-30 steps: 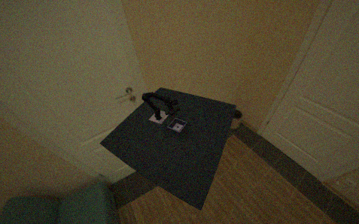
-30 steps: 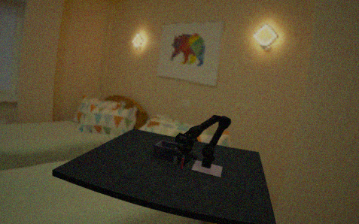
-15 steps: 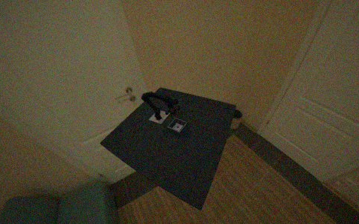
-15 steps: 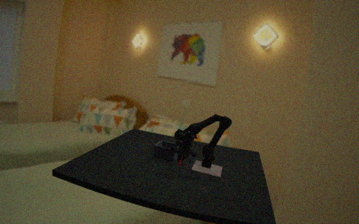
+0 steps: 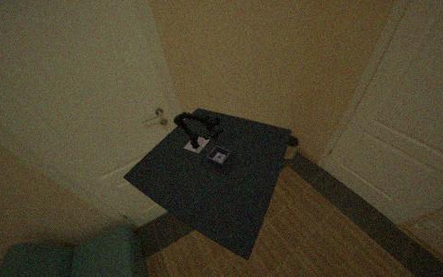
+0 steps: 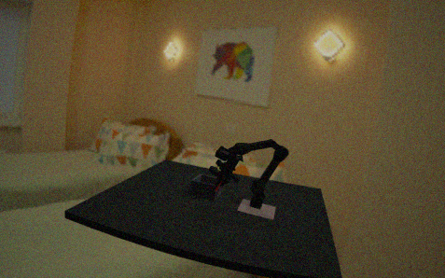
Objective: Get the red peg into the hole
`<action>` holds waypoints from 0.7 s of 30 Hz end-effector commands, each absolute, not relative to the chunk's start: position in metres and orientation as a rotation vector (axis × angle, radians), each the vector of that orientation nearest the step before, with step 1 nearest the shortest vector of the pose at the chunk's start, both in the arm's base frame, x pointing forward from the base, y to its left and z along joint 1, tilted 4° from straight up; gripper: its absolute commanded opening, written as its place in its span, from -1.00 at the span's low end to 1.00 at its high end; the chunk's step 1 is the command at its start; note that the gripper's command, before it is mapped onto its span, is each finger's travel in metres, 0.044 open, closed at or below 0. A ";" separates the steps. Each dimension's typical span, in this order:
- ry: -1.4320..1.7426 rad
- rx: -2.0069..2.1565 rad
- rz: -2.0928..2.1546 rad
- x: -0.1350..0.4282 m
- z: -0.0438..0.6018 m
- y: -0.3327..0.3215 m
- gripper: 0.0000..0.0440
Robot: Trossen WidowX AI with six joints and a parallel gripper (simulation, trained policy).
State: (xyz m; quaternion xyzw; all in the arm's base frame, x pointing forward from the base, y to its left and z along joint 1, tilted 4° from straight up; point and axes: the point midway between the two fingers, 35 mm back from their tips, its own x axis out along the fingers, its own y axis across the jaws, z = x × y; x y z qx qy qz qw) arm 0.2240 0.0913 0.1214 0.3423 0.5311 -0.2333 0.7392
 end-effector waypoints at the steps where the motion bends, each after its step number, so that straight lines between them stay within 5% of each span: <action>1: 1.135 0.746 -0.527 0.234 0.131 0.081 -1.00; 21: 1.031 0.789 -0.672 0.284 0.142 0.012 -1.00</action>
